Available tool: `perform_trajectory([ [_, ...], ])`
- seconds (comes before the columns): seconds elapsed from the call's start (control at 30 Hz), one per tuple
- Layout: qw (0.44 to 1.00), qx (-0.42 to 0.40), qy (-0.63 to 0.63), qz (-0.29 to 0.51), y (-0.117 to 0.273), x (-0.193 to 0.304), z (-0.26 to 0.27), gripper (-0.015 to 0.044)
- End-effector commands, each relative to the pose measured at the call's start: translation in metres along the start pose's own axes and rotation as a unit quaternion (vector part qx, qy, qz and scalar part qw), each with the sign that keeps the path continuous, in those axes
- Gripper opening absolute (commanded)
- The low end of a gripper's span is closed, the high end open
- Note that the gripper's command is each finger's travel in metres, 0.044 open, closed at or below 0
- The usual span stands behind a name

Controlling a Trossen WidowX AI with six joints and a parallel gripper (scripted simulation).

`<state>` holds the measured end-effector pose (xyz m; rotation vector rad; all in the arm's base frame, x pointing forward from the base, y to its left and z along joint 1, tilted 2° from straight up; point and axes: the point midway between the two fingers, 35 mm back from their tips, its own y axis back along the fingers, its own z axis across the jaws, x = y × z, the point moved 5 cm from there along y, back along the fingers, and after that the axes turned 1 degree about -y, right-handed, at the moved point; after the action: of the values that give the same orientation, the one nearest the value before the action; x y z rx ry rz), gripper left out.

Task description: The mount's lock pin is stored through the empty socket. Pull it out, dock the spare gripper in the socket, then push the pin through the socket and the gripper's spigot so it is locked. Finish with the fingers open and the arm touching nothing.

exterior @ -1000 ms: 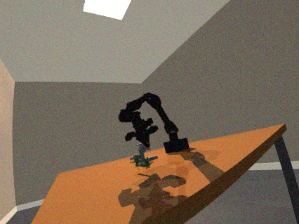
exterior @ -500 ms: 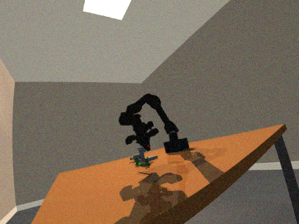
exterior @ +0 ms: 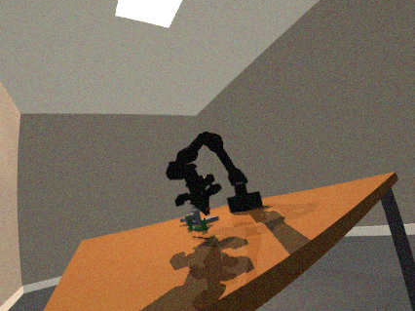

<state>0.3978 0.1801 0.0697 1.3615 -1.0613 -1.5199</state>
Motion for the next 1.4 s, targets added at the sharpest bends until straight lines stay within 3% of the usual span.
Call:
perform_trajectory([
  [0.0, 1.0, 0.0, -0.002, 0.0, -0.007, 0.002, -0.001, 0.0],
  [0.87, 1.0, 0.005, 0.0, -0.002, -0.031, 0.009, -0.002, 0.0],
  [1.13, 1.0, 0.004, 0.002, -0.002, -0.03, 0.009, -0.002, 0.02],
  [1.37, 1.0, 0.004, 0.002, -0.002, -0.02, 0.006, -0.001, 0.02],
])
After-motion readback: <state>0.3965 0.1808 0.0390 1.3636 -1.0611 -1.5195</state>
